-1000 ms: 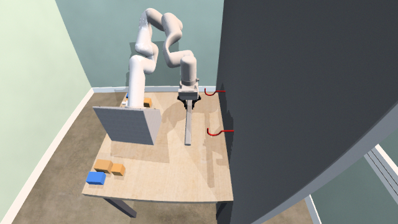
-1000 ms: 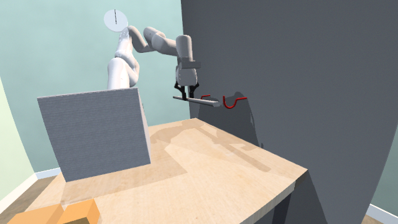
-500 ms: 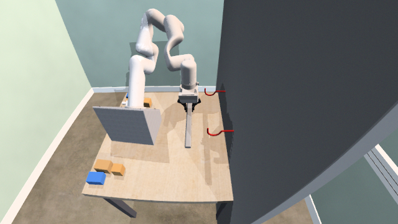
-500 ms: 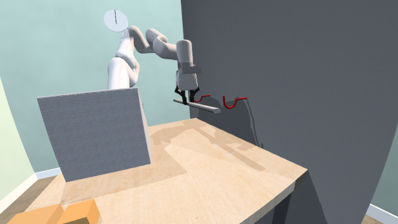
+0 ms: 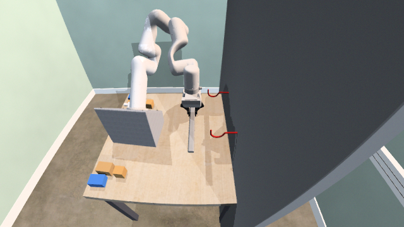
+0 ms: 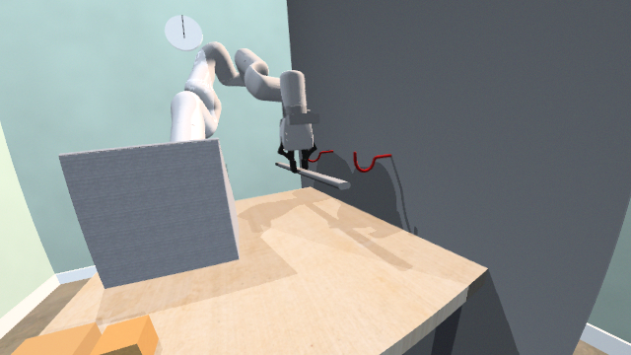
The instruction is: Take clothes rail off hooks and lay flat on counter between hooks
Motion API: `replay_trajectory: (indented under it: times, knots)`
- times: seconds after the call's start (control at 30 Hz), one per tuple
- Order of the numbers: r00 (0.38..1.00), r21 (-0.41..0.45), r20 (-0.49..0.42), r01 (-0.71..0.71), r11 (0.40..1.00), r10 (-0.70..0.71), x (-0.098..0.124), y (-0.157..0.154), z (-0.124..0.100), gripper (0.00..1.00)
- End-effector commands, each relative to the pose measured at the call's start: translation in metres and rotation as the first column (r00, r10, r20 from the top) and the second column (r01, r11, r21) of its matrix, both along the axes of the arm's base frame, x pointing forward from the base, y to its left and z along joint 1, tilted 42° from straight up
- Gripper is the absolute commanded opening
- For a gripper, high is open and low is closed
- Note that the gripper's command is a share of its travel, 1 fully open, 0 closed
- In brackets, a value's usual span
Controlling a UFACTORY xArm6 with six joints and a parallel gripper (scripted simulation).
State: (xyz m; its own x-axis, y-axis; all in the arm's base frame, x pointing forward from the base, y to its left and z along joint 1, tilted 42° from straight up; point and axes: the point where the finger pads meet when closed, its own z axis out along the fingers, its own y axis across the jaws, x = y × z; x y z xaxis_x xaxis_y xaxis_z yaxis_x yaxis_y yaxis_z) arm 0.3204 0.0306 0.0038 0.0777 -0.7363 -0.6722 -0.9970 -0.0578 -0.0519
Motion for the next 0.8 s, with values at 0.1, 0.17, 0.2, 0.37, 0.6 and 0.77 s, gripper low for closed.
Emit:
replay_trajectory:
  times: [0.1,0.17,0.2,0.37,0.6,0.77]
  knots:
    - [1.000,-0.001,0.003,0.001,1.000,-0.001,0.001,0.007,-0.008,0.00]
    - [1.000,-0.001,0.003,0.001,1.000,-0.001,0.001,0.010,-0.011,0.00]
    - [1.000,-0.001,0.003,0.001,1.000,-0.001,0.001,0.010,-0.011,0.00]
    - [1.000,-0.001,0.003,0.001,1.000,-0.001,0.001,0.014,-0.016,0.00]
    - [1.000,-0.001,0.003,0.001,1.000,-0.001,0.001,0.022,-0.024,0.00]
    - [1.000,-0.001,0.003,0.001,1.000,-0.001,0.001,0.026,-0.029,0.00]
